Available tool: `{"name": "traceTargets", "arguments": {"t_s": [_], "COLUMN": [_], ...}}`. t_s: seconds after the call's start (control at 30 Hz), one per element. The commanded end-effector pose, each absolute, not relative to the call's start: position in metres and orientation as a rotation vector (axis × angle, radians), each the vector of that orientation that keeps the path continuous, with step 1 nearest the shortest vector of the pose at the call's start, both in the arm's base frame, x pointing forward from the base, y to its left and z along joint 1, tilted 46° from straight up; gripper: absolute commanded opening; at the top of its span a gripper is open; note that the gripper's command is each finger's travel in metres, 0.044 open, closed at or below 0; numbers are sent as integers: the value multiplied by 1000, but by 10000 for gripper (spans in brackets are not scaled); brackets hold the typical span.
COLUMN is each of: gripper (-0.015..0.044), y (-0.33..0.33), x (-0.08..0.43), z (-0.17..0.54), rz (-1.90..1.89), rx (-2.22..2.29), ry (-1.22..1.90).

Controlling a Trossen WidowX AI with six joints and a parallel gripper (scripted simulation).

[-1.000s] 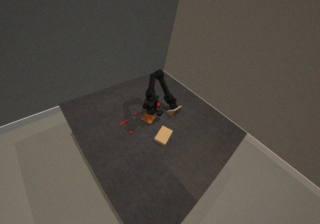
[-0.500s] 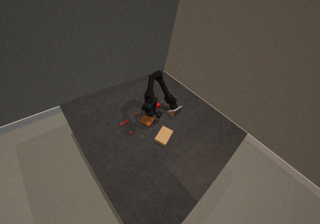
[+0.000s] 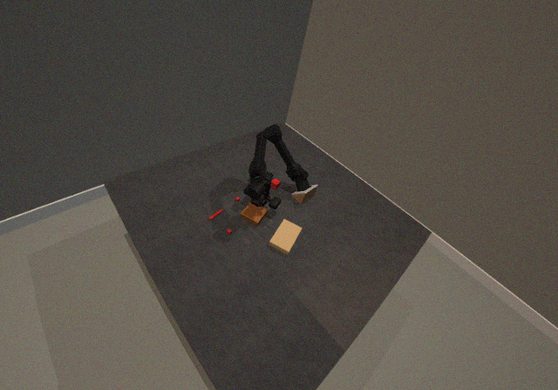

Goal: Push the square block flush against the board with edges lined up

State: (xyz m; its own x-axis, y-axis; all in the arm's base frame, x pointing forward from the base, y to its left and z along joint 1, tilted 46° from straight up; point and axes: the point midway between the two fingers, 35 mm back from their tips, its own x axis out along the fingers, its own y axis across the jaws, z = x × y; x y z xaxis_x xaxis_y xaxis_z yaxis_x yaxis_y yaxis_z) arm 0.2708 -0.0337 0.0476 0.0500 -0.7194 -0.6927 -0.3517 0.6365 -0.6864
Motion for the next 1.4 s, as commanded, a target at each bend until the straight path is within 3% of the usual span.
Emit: {"name": "traceTargets", "arguments": {"t_s": [0.0, 1.37], "gripper": [0, 0], "y": [-31, -36], "x": [281, 239], "z": [46, 61], "rz": [-354, -352], "rx": [-917, -913], "ry": [1546, 1544]}}
